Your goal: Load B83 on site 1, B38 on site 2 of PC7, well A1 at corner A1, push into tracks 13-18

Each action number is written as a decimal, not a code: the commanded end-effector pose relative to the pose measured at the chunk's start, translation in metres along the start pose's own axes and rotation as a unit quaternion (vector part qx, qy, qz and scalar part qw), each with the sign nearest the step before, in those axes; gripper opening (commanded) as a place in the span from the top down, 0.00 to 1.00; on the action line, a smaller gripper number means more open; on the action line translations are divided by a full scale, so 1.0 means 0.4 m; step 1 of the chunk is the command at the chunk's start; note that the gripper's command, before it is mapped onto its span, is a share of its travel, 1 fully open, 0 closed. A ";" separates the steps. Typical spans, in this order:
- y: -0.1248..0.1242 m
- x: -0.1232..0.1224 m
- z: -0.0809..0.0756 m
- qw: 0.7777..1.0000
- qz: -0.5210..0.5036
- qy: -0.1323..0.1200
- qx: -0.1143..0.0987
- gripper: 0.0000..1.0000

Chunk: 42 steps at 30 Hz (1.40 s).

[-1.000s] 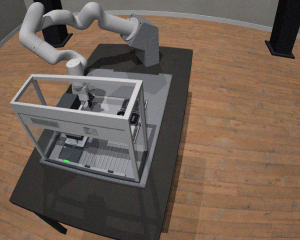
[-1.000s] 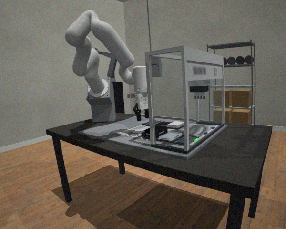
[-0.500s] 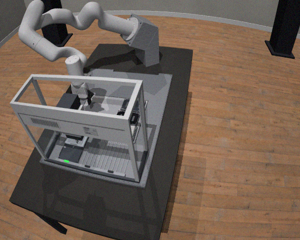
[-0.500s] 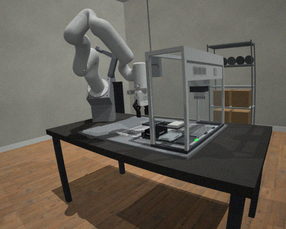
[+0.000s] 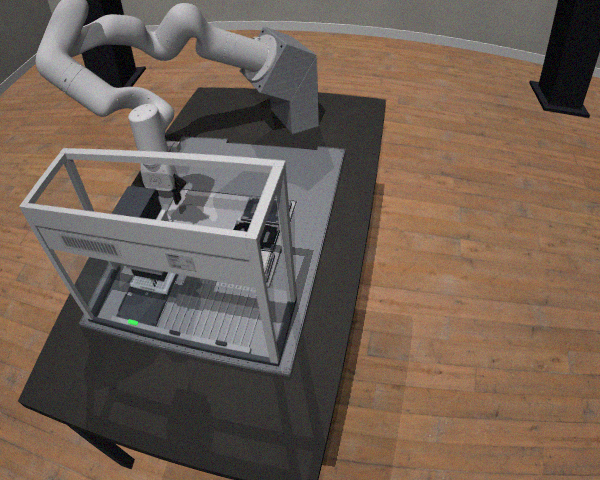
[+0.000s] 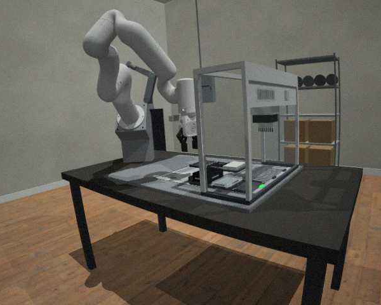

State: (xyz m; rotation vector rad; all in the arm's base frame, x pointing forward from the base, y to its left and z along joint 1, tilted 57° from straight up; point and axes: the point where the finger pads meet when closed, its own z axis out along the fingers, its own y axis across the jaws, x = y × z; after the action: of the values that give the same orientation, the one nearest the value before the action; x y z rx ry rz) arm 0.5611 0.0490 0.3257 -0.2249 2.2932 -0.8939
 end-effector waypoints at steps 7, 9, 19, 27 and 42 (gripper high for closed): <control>0.000 -0.001 -0.042 1.000 0.000 0.000 0.000 0.18; 0.000 -0.001 -0.046 1.000 0.000 0.000 0.000 0.18; 0.000 -0.001 -0.059 1.000 0.000 0.000 0.000 0.18; 0.000 -0.001 -0.059 1.000 0.000 0.000 0.000 0.18; 0.000 -0.001 -0.059 1.000 0.000 0.000 0.000 0.18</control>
State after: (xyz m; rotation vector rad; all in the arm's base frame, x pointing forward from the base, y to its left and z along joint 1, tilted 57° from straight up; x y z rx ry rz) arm 0.5464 0.0616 0.3385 -0.2248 2.2934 -0.8941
